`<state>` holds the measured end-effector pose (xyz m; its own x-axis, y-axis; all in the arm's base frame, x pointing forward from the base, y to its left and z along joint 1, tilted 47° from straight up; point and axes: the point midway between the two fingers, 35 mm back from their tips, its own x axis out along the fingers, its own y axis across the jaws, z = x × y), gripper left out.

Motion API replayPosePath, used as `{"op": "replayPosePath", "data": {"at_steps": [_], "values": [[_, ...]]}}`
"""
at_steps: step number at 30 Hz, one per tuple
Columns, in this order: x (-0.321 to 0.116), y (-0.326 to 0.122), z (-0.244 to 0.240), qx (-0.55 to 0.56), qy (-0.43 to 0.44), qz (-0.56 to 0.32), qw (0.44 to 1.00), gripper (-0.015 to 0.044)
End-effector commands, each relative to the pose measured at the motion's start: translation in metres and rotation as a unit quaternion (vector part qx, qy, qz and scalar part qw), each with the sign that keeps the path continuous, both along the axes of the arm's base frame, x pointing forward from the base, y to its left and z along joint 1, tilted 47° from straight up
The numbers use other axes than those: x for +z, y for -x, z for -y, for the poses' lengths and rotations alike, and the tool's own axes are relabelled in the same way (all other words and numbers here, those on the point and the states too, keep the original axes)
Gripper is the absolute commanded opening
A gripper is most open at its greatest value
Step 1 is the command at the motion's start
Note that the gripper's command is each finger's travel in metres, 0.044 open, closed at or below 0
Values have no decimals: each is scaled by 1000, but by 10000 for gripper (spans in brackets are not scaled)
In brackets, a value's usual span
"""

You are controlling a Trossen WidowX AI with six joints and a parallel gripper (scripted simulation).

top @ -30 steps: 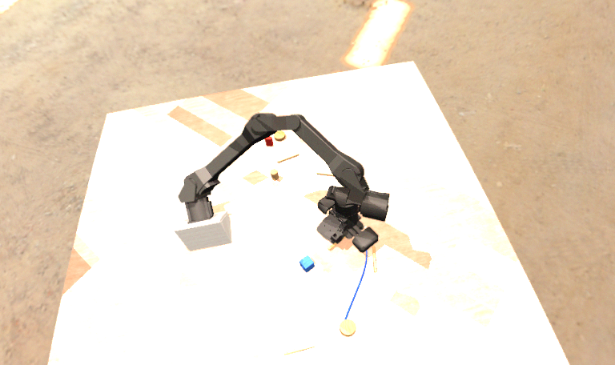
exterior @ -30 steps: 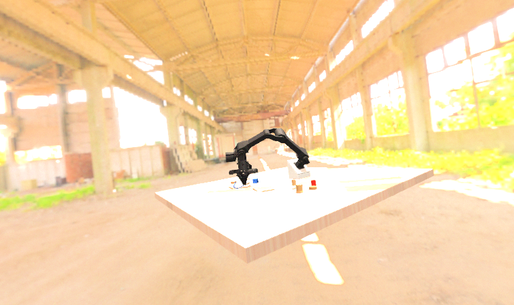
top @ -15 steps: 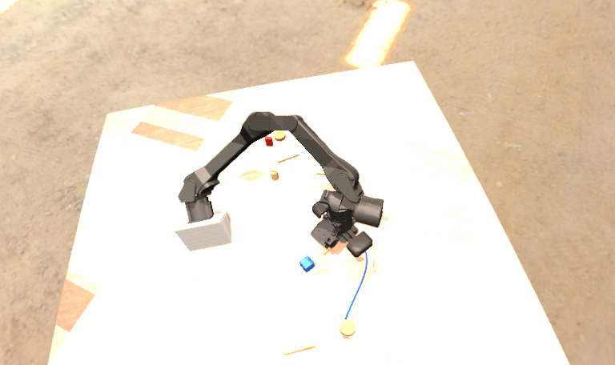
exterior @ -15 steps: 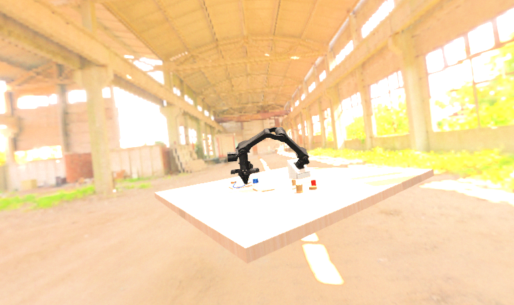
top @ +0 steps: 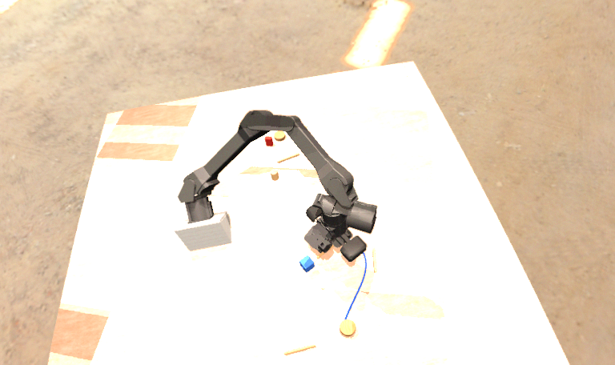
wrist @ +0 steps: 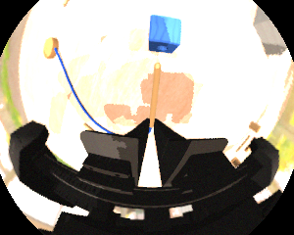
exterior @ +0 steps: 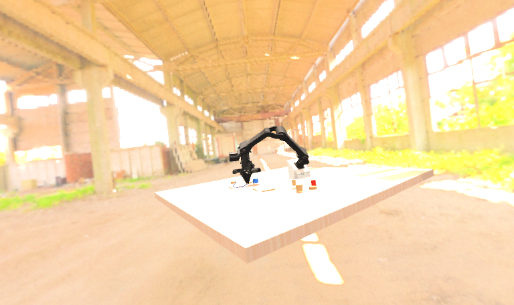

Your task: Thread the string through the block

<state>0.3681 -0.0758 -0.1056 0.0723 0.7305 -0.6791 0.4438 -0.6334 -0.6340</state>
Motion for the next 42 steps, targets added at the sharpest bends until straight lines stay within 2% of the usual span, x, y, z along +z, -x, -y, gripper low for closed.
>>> {"op": "replayPosePath", "data": {"at_steps": [1, 42], "values": [[-2, 7, 0, 2, 1, -2, 1000, 0], [-16, 45, 9, 2, 1, -2, 1000, 0]]}}
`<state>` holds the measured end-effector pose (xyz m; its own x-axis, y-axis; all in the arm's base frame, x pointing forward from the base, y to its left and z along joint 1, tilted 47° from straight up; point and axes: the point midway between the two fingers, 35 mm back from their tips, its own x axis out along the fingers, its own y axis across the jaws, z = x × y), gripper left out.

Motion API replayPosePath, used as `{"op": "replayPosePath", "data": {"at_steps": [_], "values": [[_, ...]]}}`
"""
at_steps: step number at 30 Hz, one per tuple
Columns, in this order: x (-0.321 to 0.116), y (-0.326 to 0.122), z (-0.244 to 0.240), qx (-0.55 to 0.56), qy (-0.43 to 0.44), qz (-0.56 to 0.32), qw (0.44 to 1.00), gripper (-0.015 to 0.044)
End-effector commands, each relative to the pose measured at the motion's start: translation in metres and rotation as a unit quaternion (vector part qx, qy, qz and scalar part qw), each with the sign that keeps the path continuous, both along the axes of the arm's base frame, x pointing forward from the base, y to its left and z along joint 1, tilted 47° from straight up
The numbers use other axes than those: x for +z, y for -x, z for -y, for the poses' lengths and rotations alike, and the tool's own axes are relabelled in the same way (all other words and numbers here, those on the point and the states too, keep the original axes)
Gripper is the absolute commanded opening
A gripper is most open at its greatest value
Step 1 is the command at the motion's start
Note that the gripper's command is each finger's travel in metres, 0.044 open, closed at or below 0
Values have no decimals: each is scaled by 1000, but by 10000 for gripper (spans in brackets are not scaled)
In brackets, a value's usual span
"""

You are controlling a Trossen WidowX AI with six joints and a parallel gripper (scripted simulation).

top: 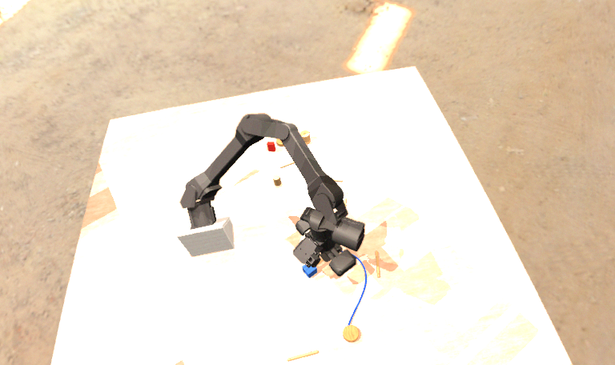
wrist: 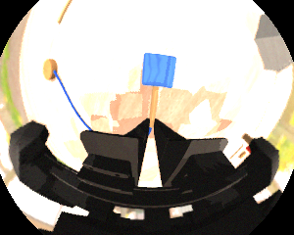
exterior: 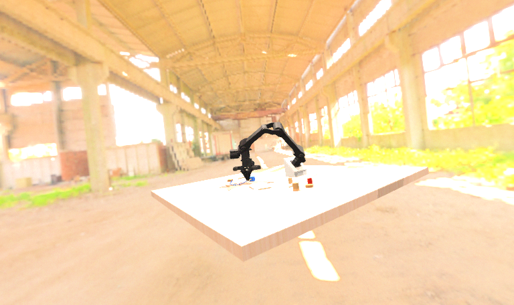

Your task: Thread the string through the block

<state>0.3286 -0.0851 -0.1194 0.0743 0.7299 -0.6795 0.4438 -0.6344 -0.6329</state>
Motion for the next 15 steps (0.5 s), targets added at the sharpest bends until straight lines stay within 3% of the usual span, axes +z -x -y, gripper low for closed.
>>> {"op": "replayPosePath", "data": {"at_steps": [1, 15], "values": [[-2, 7, 0, 2, 0, -3, 1000, 0], [-8, 21, 4, 2, 1, -3, 1000, 0]]}}
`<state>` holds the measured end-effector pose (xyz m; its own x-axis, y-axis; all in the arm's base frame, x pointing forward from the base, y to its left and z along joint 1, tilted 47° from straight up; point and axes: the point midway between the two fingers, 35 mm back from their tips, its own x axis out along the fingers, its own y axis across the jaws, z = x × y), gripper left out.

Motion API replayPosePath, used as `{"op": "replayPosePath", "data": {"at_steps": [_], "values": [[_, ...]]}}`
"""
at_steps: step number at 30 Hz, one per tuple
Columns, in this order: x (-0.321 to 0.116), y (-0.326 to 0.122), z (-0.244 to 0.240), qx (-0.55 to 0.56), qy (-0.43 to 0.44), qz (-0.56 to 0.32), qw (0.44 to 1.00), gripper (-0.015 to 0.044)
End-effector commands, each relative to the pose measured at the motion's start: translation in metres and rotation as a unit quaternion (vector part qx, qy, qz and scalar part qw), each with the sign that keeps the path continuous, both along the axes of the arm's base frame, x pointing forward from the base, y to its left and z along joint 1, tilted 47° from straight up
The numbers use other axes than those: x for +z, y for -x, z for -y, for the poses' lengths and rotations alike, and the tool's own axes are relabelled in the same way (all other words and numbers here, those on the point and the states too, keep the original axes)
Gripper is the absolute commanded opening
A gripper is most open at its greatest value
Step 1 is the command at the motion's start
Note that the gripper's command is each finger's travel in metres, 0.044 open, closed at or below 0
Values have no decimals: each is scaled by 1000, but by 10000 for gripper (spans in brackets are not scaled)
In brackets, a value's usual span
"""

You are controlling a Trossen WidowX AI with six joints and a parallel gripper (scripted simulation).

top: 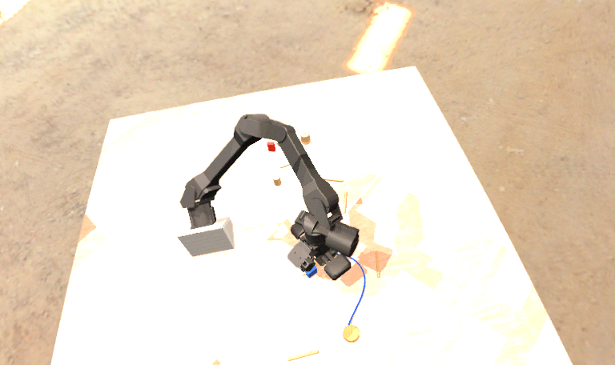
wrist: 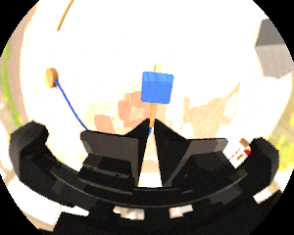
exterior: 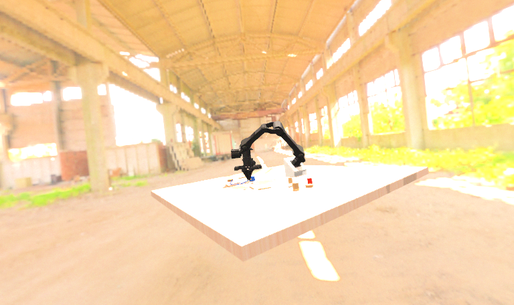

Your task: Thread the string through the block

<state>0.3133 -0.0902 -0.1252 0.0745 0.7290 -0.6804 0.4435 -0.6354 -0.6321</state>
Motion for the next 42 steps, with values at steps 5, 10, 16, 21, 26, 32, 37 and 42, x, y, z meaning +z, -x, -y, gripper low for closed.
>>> {"op": "replayPosePath", "data": {"at_steps": [5, 10, 16, 21, 26, 32, 37, 42], "values": [[-4, 11, 1, 2, 0, -3, 1000, 0], [-6, 15, 2, 2, 0, -3, 1000, 0], [-4, 12, 4, 0, 1, 1, 1000, 79], [-3, 12, 6, 0, 1, 1, 1000, 122], [43, 14, 56, -1, 3, 0, 1000, 122], [46, 15, 62, -10, 4, 3, 1000, 122], [43, 21, 64, 105, 18, 121, 987, 122], [40, 28, 67, 265, 36, 284, 921, 122]]}}
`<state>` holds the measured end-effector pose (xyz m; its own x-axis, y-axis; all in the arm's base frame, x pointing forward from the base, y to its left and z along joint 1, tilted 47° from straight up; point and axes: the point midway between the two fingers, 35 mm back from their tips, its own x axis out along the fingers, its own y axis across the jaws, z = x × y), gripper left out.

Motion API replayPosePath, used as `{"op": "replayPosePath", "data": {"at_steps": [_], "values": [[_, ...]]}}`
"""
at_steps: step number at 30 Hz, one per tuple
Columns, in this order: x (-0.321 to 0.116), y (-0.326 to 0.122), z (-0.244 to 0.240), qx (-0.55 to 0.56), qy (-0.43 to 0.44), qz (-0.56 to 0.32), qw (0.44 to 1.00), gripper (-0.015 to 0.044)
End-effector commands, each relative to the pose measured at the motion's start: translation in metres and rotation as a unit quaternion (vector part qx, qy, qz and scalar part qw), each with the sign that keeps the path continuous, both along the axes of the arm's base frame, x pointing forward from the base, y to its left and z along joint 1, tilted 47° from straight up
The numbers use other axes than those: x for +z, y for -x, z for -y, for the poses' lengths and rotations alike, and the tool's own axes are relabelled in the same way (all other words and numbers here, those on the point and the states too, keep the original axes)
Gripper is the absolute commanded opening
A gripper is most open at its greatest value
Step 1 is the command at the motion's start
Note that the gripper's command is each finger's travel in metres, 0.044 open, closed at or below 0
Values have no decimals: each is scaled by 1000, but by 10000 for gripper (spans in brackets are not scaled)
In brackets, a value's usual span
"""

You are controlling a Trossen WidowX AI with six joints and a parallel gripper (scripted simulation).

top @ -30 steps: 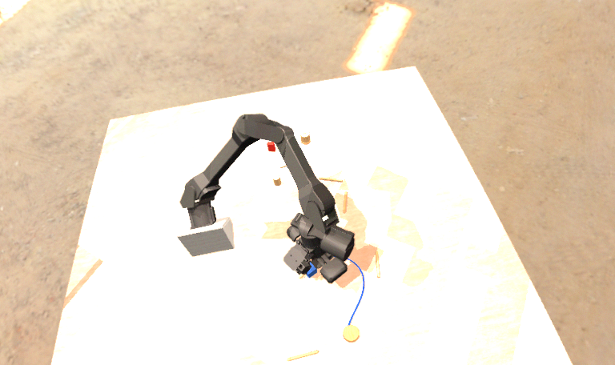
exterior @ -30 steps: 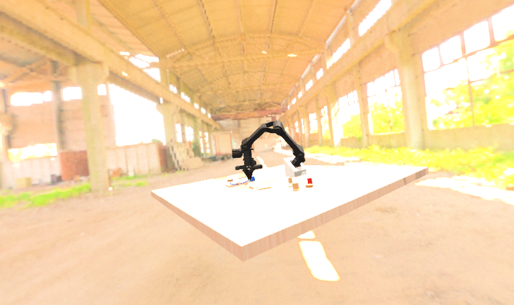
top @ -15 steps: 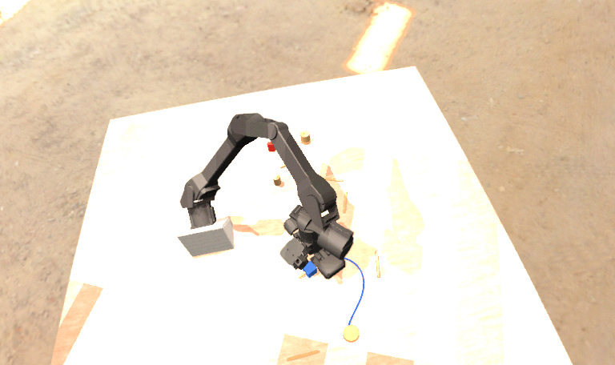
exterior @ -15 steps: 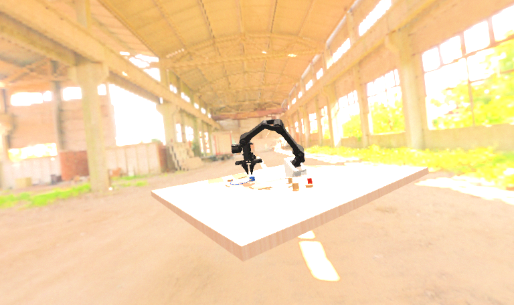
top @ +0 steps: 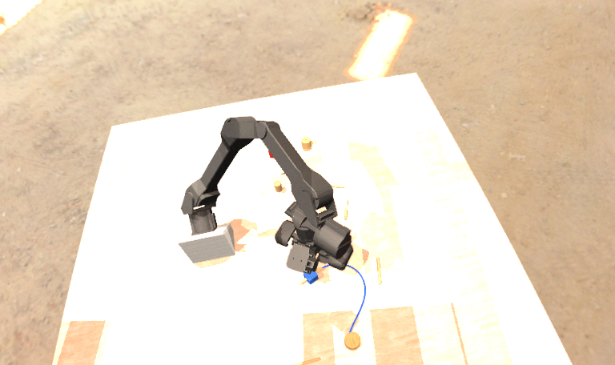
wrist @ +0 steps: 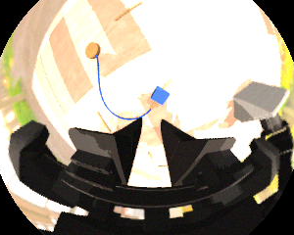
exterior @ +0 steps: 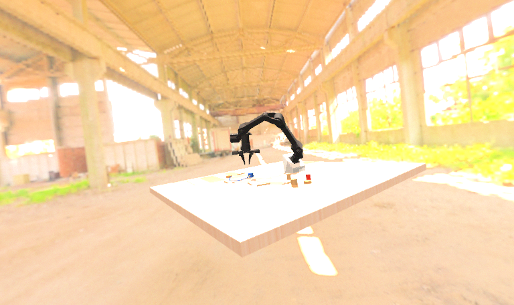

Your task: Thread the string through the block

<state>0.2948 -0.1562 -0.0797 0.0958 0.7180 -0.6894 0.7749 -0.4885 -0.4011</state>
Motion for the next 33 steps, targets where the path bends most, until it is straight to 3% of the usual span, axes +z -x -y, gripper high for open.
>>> {"op": "replayPosePath", "data": {"at_steps": [1, 5, 10, 21, 33], "values": [[-6, 12, 1, 165, 20, 160, 973, 122], [-8, 18, 3, 292, 35, 287, 911, 122], [-11, 26, 5, 434, 50, 432, 789, 122], [-14, 38, 8, 583, 62, 586, 559, 122], [-18, 49, 10, 676, 67, 691, 246, 122]]}}
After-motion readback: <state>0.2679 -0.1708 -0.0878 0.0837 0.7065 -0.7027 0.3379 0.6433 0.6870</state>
